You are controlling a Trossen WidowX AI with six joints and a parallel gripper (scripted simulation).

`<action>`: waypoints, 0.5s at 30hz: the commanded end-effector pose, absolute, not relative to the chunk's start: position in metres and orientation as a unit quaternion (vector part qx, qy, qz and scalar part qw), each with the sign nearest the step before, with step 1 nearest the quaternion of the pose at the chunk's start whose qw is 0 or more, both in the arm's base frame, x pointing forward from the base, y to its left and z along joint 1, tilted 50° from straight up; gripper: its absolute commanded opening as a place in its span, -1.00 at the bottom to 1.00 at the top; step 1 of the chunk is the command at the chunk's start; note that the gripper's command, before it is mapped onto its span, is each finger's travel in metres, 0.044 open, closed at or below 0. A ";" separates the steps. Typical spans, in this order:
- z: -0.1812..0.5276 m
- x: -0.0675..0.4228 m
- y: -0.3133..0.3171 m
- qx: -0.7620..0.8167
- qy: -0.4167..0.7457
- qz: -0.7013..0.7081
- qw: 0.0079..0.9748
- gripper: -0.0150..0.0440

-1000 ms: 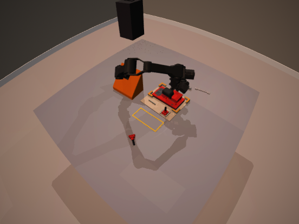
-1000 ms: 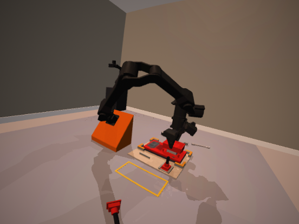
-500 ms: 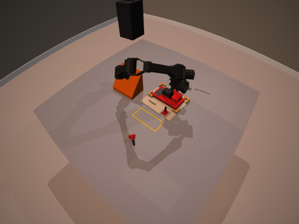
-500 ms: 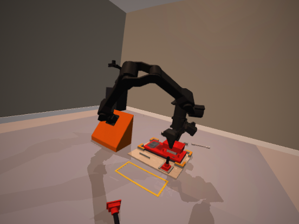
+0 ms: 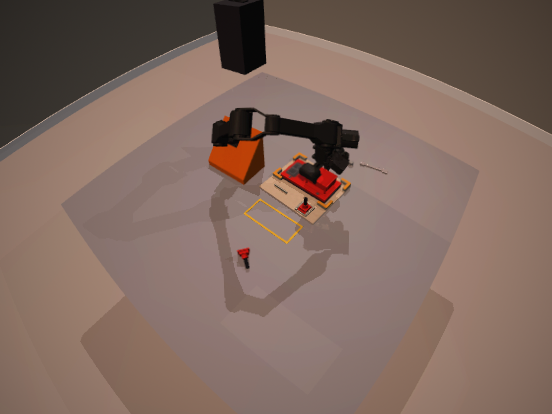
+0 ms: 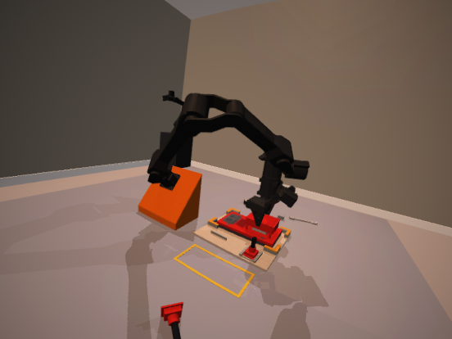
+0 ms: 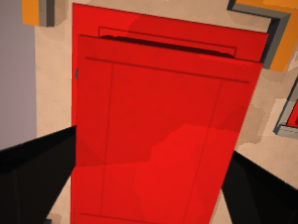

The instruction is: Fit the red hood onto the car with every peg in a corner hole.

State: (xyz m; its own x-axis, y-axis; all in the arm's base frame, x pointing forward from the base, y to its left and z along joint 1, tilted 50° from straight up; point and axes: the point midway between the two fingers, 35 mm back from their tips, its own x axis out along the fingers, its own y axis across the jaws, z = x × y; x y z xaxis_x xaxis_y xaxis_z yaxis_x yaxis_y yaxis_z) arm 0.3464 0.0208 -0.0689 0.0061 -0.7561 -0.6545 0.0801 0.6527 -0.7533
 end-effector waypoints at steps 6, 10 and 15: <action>-0.072 0.347 0.017 -0.272 0.629 -0.317 0.656 -0.49; -0.073 0.347 0.016 -0.272 0.629 -0.317 0.656 -0.49; -0.074 0.347 0.014 -0.272 0.629 -0.317 0.656 -0.49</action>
